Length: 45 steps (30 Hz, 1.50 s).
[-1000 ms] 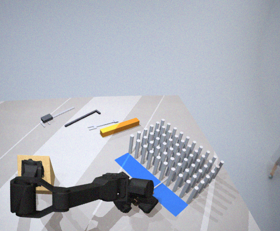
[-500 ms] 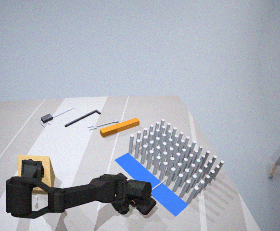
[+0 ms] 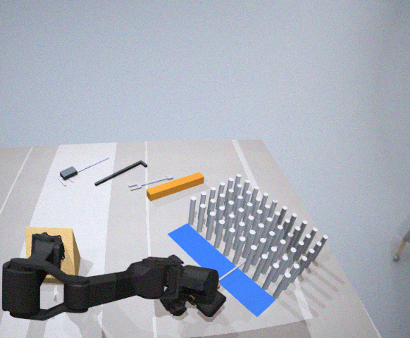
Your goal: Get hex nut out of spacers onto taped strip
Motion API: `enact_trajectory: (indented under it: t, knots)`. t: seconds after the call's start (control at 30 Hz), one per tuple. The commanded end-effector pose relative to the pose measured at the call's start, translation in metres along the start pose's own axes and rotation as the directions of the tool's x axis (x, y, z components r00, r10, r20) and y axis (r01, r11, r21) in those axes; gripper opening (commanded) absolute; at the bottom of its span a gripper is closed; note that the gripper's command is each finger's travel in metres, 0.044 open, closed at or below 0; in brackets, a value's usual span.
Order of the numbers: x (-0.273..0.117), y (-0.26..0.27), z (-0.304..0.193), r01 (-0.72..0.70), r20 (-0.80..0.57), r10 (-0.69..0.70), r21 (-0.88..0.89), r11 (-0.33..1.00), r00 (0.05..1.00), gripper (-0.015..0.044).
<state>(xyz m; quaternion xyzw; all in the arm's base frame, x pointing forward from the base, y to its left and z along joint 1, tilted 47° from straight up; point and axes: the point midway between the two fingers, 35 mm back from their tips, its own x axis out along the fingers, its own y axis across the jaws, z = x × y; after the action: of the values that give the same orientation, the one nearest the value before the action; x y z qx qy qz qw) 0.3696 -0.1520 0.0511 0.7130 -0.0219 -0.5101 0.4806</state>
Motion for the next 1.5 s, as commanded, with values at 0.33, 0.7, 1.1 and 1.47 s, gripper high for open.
enact_trajectory:
  t: [0.33,0.7,1.1,1.47]
  knots:
    - [-0.006,-0.002,0.008,0.004,-0.003,-0.004,-0.005,1.0,1.0,0.0]
    - [-0.01,-0.002,0.014,0.004,-0.003,-0.004,-0.005,1.0,1.0,0.0]
    - [-0.014,-0.002,0.02,0.004,-0.003,-0.004,-0.005,1.0,1.0,0.0]
    - [-0.018,-0.002,0.026,0.005,-0.002,-0.005,-0.006,1.0,1.0,0.0]
